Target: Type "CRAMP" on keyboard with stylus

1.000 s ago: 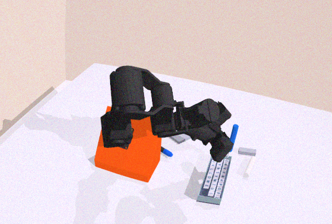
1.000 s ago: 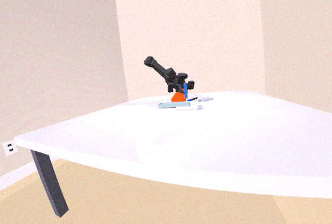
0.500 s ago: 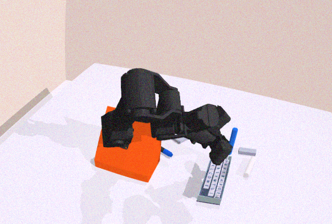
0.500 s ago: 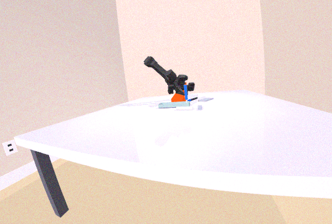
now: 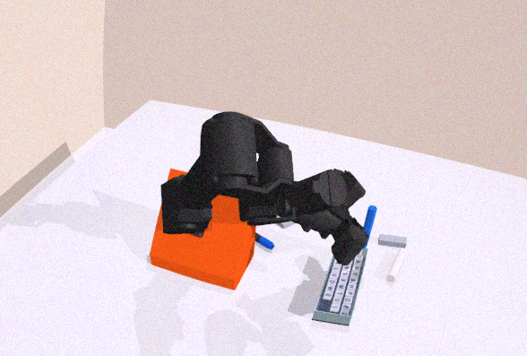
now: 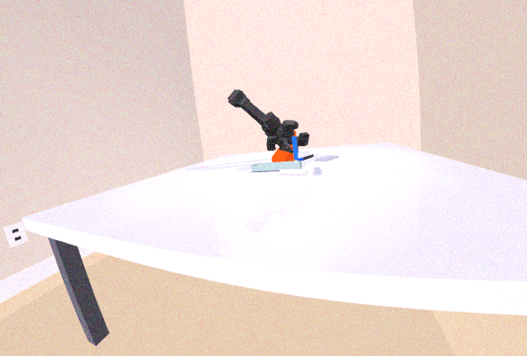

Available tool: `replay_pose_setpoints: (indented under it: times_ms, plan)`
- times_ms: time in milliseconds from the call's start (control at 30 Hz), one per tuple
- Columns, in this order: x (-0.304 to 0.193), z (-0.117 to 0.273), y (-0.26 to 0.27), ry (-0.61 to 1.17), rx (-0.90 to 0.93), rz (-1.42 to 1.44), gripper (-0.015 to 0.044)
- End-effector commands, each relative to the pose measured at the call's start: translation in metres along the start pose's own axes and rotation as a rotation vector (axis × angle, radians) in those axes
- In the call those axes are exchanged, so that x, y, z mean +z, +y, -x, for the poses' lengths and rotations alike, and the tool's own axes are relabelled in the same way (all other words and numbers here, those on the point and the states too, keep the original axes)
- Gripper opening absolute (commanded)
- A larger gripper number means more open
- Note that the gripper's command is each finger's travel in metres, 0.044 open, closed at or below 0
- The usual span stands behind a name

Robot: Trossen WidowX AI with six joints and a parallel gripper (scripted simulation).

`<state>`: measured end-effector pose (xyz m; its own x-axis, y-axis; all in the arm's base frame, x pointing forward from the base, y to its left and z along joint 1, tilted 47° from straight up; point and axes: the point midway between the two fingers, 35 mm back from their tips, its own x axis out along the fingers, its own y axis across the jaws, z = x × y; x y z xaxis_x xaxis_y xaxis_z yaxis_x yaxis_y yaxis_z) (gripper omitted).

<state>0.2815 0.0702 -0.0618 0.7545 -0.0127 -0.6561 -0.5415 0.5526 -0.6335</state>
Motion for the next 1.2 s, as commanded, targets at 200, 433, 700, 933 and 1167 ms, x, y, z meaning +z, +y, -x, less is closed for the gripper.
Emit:
replay_pose_setpoints:
  times_ms: [200,433,700,933,1167]
  plan:
    - [0.001,0.001,0.0,-0.002,0.002,0.005,0.0081]
    - [0.015,0.007,0.0,-0.002,0.003,0.004,0.0081]
    - [0.032,0.019,0.0,-0.003,0.002,0.004,0.0081]
    - [0.03,0.018,0.001,-0.004,0.005,0.01,0.0058]
    - [0.028,0.024,-0.002,-0.004,0.004,0.009,0.0]
